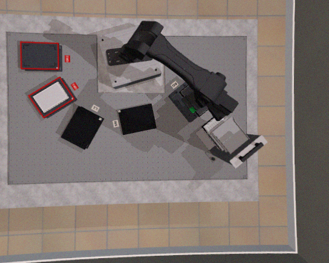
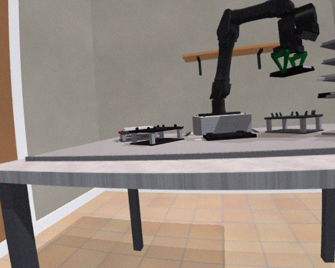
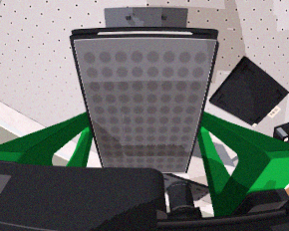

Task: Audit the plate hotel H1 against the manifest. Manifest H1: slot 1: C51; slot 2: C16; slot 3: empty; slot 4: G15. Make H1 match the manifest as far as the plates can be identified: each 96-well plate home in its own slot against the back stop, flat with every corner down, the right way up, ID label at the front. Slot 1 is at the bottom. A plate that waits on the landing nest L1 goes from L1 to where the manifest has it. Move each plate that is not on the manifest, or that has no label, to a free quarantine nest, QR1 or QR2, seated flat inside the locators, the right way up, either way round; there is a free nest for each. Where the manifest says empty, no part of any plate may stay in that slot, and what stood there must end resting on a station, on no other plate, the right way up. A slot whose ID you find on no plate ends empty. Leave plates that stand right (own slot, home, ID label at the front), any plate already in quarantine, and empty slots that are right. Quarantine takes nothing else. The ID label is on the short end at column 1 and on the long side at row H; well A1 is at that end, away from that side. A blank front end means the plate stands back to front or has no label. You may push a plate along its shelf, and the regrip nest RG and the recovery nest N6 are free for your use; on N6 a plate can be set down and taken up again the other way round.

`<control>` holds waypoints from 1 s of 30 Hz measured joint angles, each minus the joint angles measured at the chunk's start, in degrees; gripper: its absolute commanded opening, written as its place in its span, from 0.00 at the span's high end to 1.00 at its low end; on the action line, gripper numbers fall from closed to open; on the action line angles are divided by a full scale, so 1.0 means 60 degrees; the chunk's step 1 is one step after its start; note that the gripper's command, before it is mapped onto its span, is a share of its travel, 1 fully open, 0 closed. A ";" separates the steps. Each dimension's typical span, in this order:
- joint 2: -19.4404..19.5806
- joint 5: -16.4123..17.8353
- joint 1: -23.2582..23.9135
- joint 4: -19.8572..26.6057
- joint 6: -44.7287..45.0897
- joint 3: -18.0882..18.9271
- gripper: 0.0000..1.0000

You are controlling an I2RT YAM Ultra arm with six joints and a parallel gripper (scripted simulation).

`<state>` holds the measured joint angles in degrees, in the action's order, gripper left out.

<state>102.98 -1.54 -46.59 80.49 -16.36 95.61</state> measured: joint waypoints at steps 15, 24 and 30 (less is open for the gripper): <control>-0.0033 0.0022 0.0444 0.0714 -0.0255 0.0452 0.14; -0.0240 0.0047 0.1118 0.0729 -0.0678 0.0233 0.14; -0.0364 0.0066 0.1763 0.0718 -0.1016 0.0102 0.14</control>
<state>100.79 -1.15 -36.01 84.79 -22.46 96.23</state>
